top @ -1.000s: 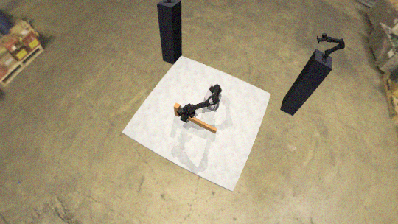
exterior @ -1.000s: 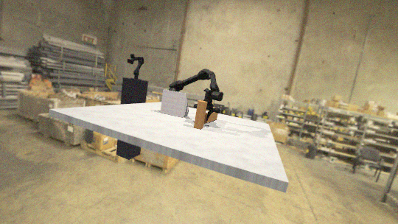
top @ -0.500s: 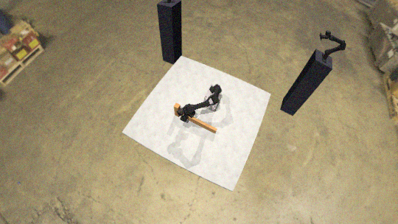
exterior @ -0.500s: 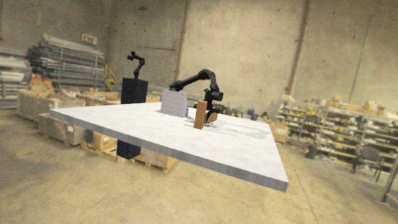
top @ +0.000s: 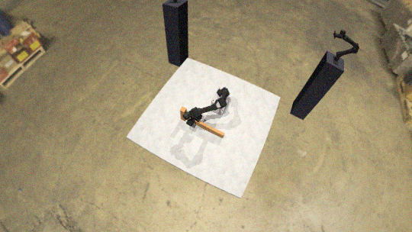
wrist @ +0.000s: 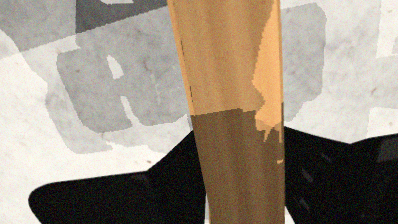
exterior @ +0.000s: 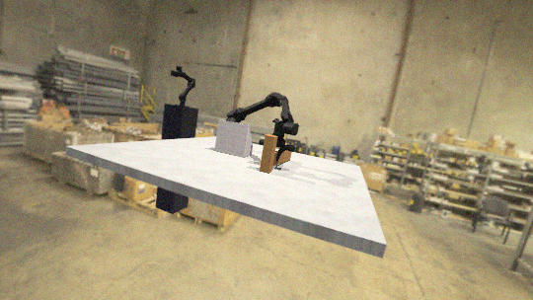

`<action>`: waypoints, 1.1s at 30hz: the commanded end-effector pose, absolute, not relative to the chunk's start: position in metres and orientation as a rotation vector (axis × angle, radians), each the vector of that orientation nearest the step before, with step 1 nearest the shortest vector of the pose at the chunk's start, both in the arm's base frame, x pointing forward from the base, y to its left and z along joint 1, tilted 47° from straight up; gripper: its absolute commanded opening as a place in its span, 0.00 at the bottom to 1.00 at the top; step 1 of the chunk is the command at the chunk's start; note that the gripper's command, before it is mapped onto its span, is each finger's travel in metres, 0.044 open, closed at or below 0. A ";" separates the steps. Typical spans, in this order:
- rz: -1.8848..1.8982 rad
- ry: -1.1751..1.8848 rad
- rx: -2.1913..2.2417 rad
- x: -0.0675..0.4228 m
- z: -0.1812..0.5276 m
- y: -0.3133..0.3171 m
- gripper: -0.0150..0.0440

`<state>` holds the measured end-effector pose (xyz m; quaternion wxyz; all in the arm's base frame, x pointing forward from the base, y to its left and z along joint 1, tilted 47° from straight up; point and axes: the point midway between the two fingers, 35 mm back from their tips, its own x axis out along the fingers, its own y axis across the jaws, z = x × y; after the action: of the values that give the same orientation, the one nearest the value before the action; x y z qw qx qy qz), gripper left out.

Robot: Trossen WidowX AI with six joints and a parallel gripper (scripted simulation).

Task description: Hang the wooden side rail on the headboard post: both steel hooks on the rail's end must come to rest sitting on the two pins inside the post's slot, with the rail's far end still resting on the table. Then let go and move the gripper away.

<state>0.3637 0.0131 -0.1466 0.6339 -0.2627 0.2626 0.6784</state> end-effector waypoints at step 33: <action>1.543 0.602 -0.601 0.364 -0.151 0.013 0.25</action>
<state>0.3636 0.0147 -0.1494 0.6358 -0.2618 0.2600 0.6779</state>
